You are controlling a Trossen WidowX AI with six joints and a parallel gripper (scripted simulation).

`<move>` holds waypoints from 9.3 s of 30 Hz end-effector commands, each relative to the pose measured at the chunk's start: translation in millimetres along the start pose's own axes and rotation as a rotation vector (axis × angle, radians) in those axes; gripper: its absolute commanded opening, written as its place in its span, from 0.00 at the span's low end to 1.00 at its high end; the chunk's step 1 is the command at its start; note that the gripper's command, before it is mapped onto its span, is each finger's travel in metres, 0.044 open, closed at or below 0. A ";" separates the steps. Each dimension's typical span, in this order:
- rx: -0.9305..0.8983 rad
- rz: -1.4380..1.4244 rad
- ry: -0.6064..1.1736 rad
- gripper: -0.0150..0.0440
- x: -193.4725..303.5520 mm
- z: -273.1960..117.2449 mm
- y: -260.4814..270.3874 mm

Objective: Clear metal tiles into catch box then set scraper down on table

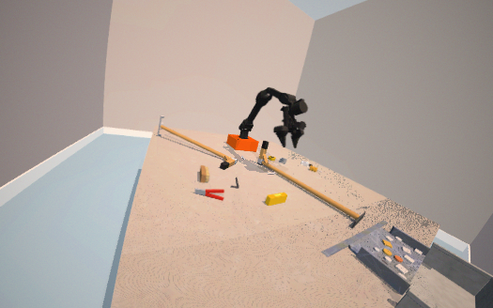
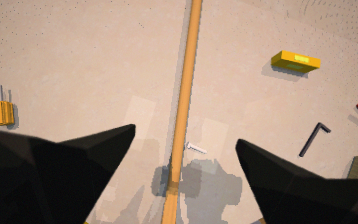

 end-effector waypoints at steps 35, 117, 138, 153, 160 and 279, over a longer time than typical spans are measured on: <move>-0.020 0.002 -0.105 1.00 73.0 -65.2 -21.5; -0.018 -0.010 -0.259 1.00 223.8 -48.7 -20.0; -0.018 -0.010 -0.260 1.00 213.4 -15.9 -20.2; -0.019 -0.010 -0.261 1.00 208.9 8.2 -19.0; -0.019 -0.010 -0.262 1.00 207.6 19.2 -18.1; 0.068 0.127 -0.280 0.25 246.1 -7.5 -41.8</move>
Point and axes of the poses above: the point midway between the two fingers, 35 mm back from their tips, its own z axis out along the fingers, its own y axis across the jaws, x = y × z, the point moved 10 cm from there along -z, back along the fingers, and after that the axes turned 5 degrees about z, right-handed, at the moved point
